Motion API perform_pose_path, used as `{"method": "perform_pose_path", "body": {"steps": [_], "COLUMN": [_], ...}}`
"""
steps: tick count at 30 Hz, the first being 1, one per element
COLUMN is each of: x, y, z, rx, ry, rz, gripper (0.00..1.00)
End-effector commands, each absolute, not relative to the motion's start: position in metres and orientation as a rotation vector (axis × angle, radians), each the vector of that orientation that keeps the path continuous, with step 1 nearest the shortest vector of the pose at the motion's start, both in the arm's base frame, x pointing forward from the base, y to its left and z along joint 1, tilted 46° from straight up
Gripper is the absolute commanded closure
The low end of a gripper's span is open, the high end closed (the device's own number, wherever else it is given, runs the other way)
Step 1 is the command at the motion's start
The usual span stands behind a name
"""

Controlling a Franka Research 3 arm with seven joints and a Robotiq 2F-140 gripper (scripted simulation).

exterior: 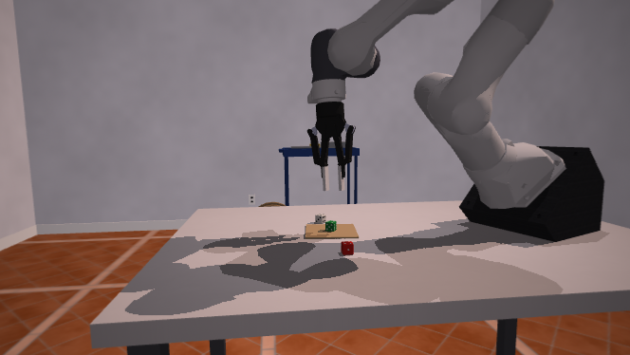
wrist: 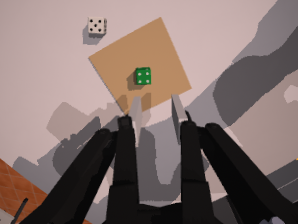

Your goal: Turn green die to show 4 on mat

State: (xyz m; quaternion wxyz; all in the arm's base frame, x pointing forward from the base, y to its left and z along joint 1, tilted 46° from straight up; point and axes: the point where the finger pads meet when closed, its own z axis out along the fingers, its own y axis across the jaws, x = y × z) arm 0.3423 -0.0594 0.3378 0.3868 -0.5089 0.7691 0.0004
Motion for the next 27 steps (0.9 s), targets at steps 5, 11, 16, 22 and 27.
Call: {"method": "perform_pose_path", "body": {"steps": [5, 11, 16, 22, 27], "x": [0.3470, 0.3470, 0.3470, 0.3461, 0.3417], "y": [-0.0711, -0.0711, -0.0711, -0.0716, -0.0739], "z": [0.3472, 0.3472, 0.3472, 0.3482, 0.3531], "rx": [-1.164, -1.164, -1.164, -1.164, -1.164], "ry": [2.038, 2.038, 2.038, 2.038, 2.037], "rz": [-0.050, -0.050, -0.050, -0.050, -0.049], "gripper": [0.75, 0.00, 0.00, 0.00, 0.00]}}
